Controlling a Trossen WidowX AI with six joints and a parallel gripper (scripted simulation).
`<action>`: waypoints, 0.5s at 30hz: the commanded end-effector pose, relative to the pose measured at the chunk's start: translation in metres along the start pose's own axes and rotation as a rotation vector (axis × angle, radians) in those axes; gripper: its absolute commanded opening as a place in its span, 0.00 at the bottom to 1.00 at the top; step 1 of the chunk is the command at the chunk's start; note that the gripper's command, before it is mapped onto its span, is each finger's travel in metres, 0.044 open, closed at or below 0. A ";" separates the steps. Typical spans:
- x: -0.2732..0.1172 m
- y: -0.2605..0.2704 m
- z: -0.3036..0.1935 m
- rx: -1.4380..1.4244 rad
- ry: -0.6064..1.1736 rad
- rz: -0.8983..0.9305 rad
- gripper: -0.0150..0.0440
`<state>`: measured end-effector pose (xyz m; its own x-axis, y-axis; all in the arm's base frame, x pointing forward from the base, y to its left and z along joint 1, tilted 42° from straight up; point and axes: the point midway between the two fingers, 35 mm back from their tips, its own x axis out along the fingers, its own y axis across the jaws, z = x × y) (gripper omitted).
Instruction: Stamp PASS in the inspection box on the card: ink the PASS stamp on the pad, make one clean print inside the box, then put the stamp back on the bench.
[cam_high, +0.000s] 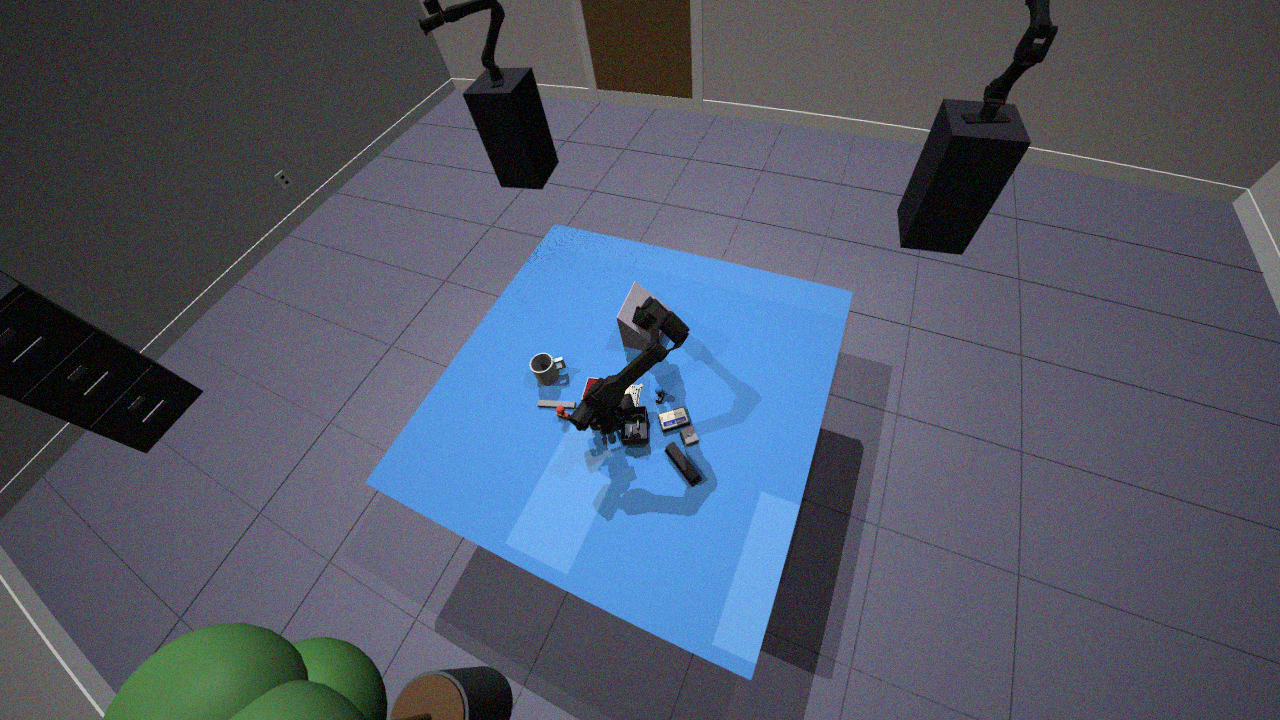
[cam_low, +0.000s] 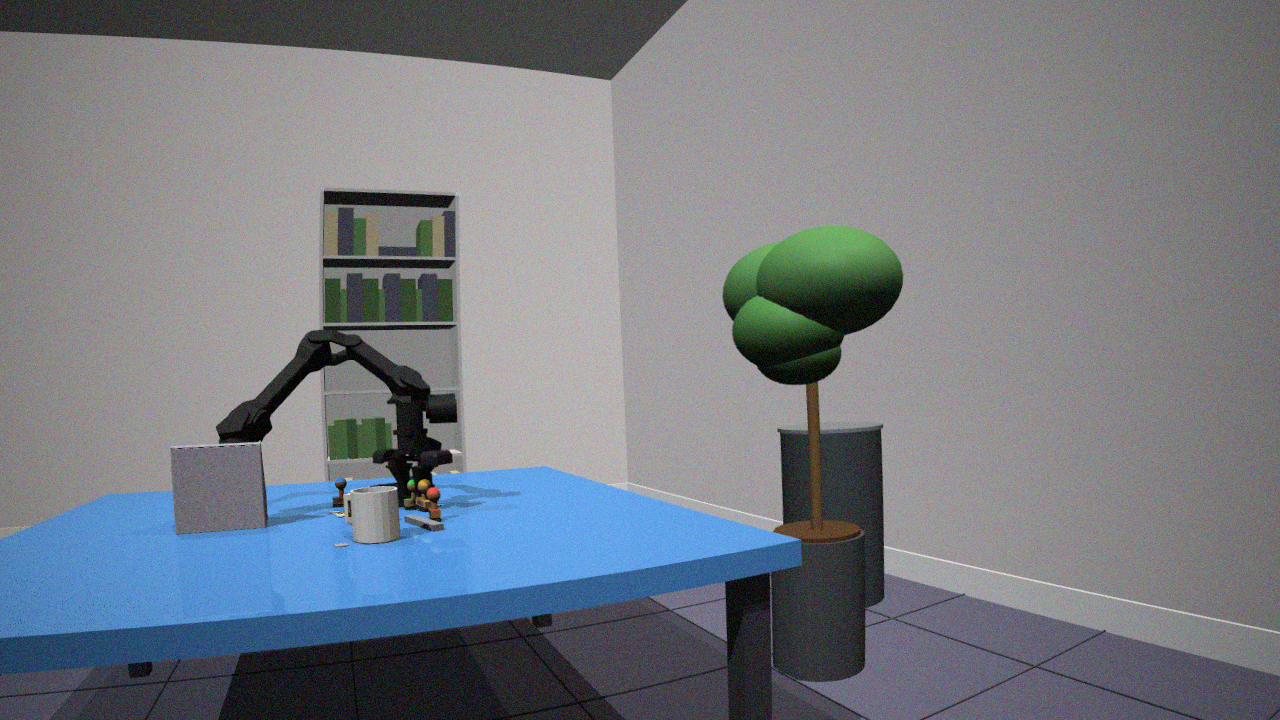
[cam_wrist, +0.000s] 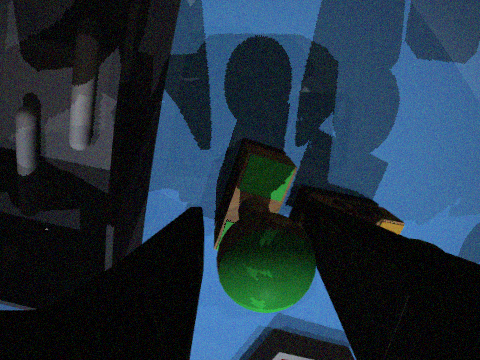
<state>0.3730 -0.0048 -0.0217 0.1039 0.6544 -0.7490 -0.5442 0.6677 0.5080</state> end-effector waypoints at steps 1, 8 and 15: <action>-0.001 0.000 0.000 -0.001 0.000 -0.001 0.68; -0.076 -0.005 0.002 0.005 0.002 -0.006 0.68; -0.117 -0.001 -0.001 0.007 0.000 -0.003 0.68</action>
<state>0.3656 -0.0674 0.0457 0.1015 0.6556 -0.7483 -0.5307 0.6719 0.5167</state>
